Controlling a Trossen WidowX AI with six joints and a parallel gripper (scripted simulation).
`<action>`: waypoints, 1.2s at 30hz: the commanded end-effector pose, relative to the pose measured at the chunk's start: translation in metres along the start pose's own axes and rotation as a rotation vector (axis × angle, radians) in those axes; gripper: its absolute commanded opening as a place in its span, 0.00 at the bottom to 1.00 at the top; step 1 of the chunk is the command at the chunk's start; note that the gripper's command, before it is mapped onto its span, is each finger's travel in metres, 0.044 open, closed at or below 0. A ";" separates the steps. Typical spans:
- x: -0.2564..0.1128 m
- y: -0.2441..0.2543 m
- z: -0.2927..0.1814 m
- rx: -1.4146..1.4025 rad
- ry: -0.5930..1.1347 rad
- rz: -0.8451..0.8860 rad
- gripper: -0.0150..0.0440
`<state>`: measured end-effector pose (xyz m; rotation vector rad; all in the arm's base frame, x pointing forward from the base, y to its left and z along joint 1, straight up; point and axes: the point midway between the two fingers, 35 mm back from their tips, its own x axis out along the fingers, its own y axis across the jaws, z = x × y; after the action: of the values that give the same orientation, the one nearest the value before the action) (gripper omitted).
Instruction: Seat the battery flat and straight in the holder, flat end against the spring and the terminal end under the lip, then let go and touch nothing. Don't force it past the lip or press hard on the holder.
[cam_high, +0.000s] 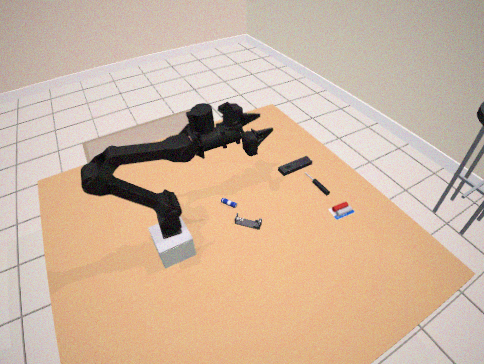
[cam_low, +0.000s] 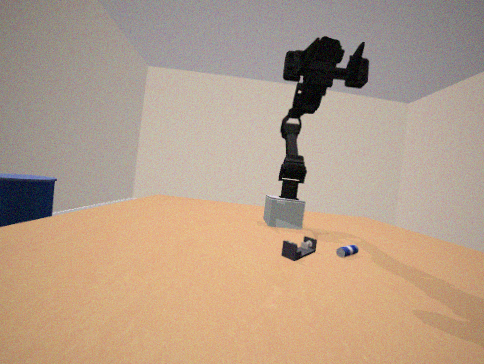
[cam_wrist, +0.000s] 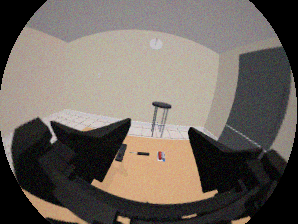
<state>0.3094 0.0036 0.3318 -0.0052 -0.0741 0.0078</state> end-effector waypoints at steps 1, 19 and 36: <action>0.002 0.001 -0.003 -0.015 0.013 0.003 0.89; -0.033 0.102 -0.290 -1.419 0.841 1.223 0.64; -0.079 0.109 -0.335 -1.620 0.830 1.731 0.64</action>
<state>0.2542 0.1094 -0.0068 -1.6791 0.8044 1.6526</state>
